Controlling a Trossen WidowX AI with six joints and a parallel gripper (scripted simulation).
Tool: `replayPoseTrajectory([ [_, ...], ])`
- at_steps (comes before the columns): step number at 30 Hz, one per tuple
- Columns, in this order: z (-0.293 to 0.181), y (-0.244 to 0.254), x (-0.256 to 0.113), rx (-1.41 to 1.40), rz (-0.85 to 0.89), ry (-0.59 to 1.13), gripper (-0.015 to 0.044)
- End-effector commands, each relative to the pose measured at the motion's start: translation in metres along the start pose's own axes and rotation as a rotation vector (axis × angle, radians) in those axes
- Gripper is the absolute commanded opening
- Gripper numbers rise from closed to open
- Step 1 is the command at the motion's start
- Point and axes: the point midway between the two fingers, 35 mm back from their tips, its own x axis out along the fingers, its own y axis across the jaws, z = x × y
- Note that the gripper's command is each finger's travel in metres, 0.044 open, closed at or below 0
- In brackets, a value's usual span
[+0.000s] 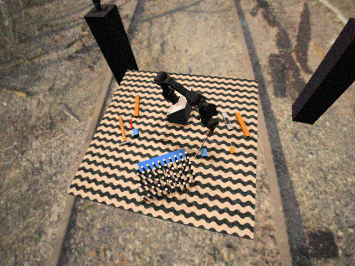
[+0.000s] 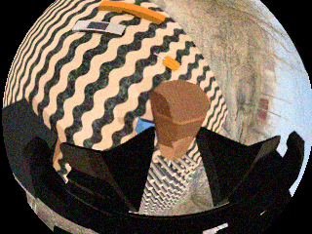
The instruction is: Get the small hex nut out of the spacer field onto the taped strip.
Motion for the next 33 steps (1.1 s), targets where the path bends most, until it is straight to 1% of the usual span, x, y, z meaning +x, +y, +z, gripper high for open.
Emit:
replayPoseTrajectory([
  [1, 0.013, -0.004, 0.001, -0.137, -0.018, 0.015, 0.0],
  [26, 0.093, 0.008, 0.021, -0.991, -0.028, 0.108, 0.0],
  [33, 0.095, 0.009, 0.022, -1.014, -0.027, 0.111, 0.0],
])
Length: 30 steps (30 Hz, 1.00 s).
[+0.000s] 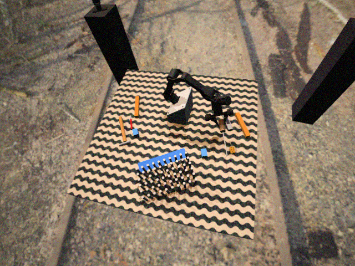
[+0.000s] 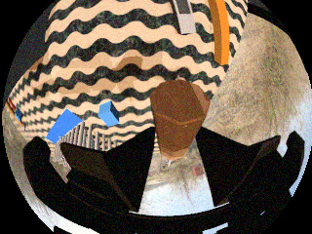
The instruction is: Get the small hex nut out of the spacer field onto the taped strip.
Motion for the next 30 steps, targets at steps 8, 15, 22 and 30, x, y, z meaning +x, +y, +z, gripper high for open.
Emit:
replayPoseTrajectory([
  [8, 0.0, -0.002, 0.006, -0.011, -0.005, 0.015, 0.0],
  [15, 0.003, -0.001, 0.015, -0.011, -0.005, 0.015, 0.0],
  [22, 0.007, 0.0, 0.023, -0.011, -0.005, 0.015, 0.0],
  [30, 0.011, 0.002, 0.032, -0.011, -0.005, 0.015, 0.0],
])
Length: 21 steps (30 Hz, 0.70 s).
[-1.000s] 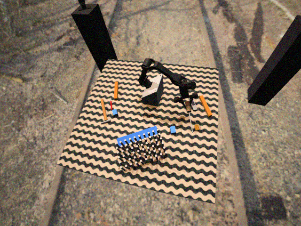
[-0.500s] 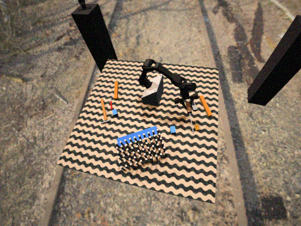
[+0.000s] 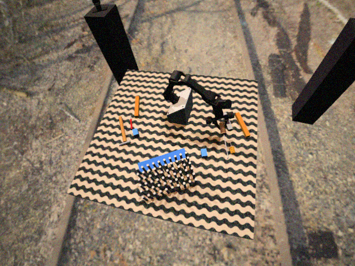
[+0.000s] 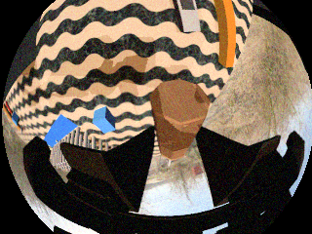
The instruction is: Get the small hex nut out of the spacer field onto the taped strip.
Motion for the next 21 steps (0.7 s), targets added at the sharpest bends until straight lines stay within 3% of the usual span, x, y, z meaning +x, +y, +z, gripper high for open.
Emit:
replayPoseTrajectory([
  [1, 0.002, 0.001, 0.005, -0.006, 0.002, 0.006, 0.0],
  [21, 0.014, 0.007, 0.026, -0.006, 0.003, 0.006, 0.0],
])
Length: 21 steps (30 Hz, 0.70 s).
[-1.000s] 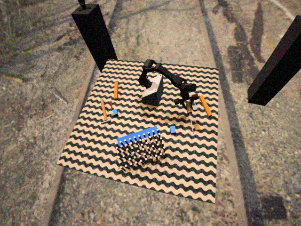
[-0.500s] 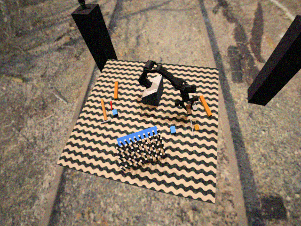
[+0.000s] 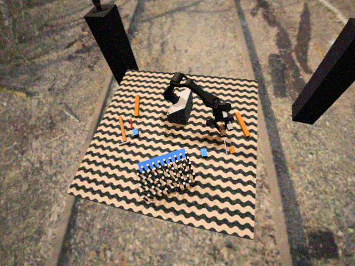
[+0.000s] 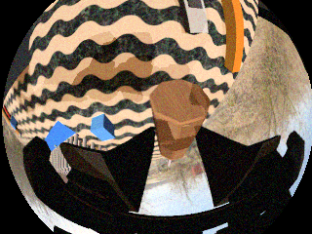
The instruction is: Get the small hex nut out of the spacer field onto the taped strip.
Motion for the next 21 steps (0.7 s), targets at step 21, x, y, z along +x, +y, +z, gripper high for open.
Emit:
replayPoseTrajectory([
  [21, 0.015, 0.009, 0.025, -0.006, 0.003, 0.006, 0.0],
])
